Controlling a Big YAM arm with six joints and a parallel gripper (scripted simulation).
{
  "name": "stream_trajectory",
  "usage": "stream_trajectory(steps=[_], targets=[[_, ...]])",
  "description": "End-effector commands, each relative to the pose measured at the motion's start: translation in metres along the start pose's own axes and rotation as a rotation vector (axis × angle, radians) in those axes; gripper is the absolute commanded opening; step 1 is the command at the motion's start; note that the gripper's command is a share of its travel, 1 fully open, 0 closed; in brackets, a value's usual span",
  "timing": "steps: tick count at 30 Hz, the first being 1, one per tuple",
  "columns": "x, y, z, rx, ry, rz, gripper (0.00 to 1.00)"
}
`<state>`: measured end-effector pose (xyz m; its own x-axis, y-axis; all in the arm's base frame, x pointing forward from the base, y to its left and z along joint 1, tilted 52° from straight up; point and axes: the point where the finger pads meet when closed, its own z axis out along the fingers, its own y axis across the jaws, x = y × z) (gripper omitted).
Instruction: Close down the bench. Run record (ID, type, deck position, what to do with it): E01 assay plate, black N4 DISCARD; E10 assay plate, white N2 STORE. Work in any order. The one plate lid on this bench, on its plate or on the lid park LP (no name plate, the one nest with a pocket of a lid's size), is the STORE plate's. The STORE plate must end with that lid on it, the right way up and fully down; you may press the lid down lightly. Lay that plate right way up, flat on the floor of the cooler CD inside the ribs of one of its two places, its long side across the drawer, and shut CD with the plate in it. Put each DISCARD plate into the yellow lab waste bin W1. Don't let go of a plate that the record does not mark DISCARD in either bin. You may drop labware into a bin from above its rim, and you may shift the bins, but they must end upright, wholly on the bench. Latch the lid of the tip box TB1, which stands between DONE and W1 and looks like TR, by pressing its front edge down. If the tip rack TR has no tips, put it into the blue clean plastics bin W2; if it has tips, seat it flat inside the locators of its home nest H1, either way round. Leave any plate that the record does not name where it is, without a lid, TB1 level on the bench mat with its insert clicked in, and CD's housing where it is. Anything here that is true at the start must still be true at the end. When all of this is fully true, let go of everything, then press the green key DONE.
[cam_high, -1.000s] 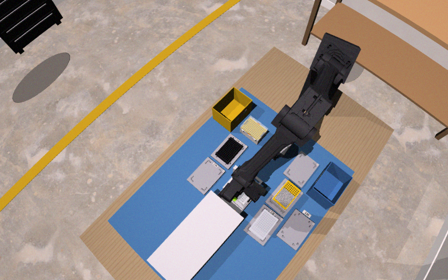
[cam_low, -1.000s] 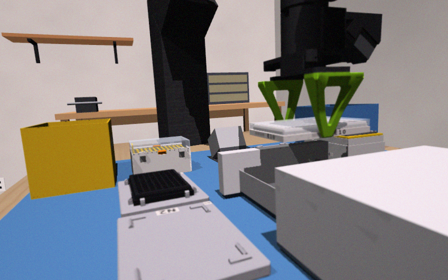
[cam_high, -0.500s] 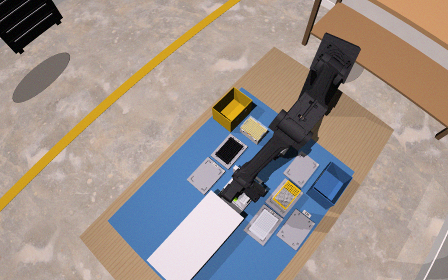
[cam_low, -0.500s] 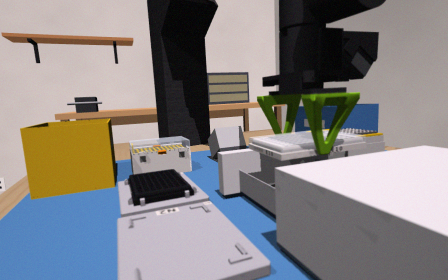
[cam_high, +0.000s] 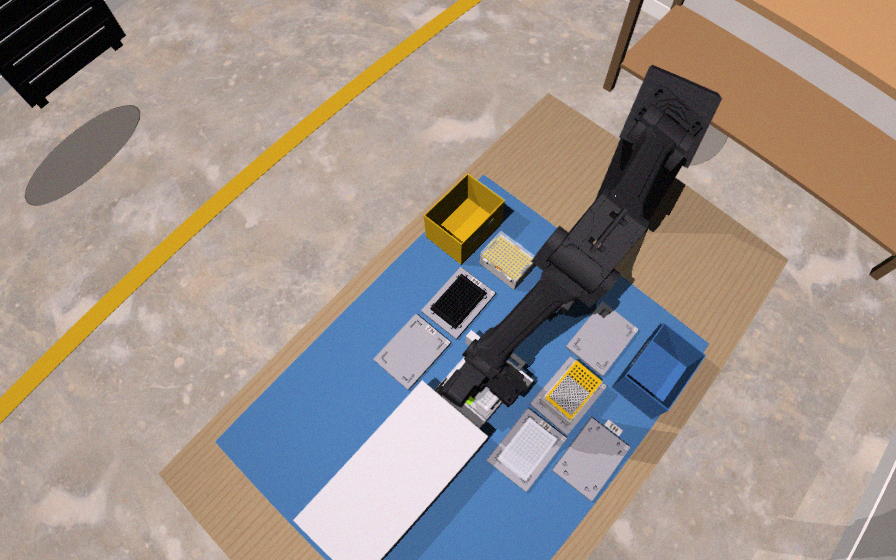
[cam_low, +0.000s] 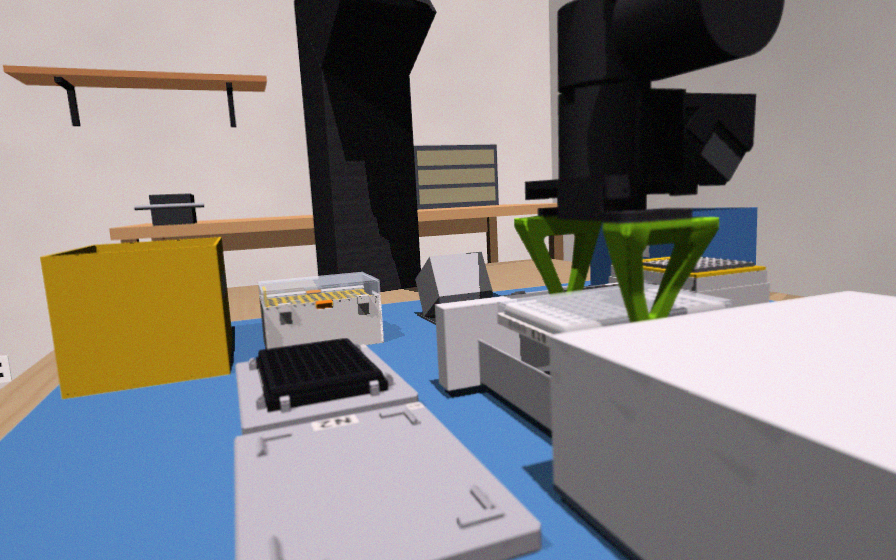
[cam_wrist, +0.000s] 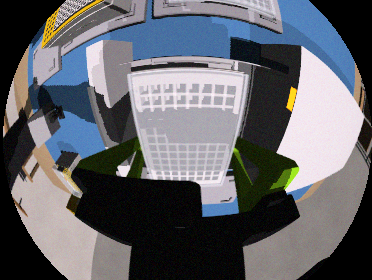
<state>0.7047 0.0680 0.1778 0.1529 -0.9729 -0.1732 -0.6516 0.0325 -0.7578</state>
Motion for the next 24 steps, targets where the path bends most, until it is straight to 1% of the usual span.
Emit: stream_trajectory(steps=[1, 2, 3, 4, 8, 10, 12, 17, 18, 19, 20, 21, 24], targets=[[-0.013, -0.043, -0.024, 0.089, -0.012, -0.012, 0.0], [-0.013, -0.039, -0.017, 0.079, -0.013, -0.01, 0.0], [-0.01, -0.027, -0.003, 0.053, -0.011, -0.004, 0.0], [-0.009, -0.022, 0.003, 0.044, -0.01, -0.002, 0.0], [-0.004, -0.022, 0.008, 0.045, -0.005, 0.001, 0.0], [-0.005, -0.014, 0.012, 0.032, -0.006, 0.002, 0.0], [-0.008, -0.02, 0.014, 0.043, -0.01, -0.002, 0.0], [-0.008, -0.02, 0.018, 0.043, -0.009, -0.002, 0.0], [-0.007, -0.044, -0.005, 0.09, -0.006, -0.006, 0.0], [-0.006, -0.038, 0.003, 0.078, -0.005, -0.004, 0.0], [-0.004, -0.026, 0.017, 0.053, -0.004, 0.001, 0.0], [-0.004, -0.022, 0.023, 0.044, -0.006, 0.002, 0.0], [-0.007, -0.022, 0.027, 0.043, -0.008, -0.001, 0.0]])
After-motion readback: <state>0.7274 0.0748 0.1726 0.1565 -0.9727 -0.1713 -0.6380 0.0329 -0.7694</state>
